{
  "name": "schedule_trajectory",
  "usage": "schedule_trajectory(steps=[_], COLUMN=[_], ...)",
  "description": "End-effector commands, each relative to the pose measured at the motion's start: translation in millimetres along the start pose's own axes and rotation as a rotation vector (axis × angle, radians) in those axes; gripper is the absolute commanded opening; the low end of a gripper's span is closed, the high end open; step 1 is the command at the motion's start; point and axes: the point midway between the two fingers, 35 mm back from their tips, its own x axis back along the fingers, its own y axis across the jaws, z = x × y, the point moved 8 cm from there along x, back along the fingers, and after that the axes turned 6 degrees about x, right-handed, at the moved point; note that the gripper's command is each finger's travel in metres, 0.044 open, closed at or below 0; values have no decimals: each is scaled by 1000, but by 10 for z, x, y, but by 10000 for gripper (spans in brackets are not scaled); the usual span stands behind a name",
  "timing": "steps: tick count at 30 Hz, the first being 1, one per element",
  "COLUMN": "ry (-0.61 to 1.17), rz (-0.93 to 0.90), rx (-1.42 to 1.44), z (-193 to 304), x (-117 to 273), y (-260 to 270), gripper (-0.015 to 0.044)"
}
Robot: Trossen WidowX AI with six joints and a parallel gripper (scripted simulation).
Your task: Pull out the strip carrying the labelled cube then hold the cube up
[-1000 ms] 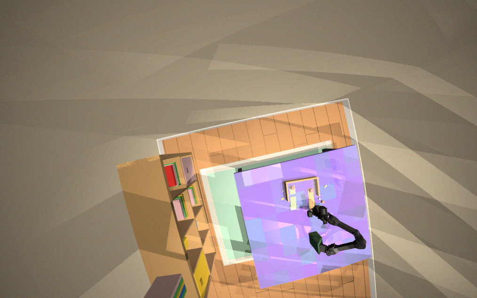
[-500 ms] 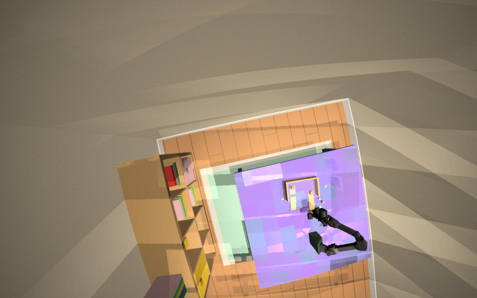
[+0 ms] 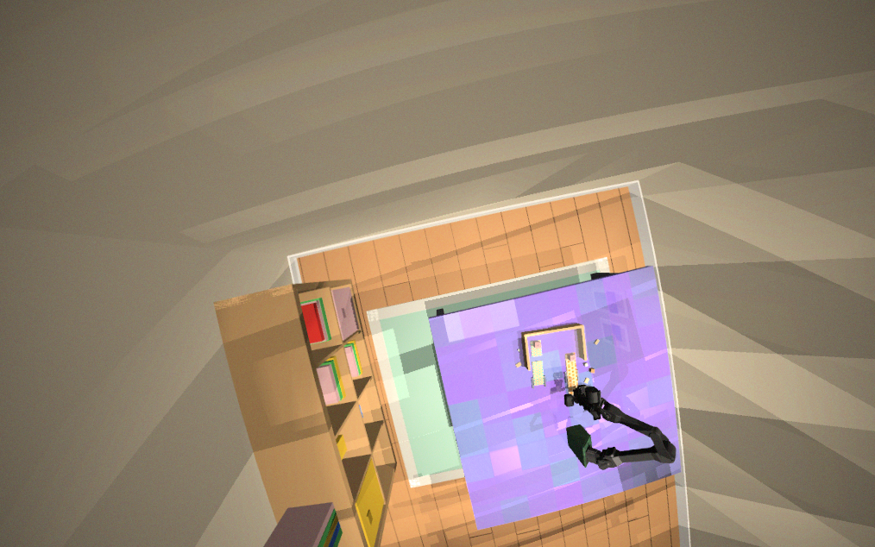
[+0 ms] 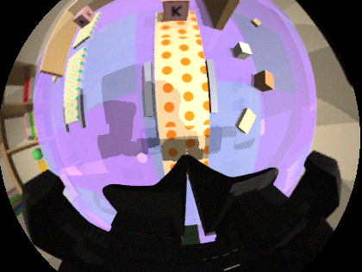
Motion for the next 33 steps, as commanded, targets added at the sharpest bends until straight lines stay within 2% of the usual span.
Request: schedule_trajectory(steps=[1, 33], ry=[24, 26], rz=[1, 0], rx=[9, 11], z=[128, 588], x=[-37, -30], y=[23, 72], gripper=[0, 0])
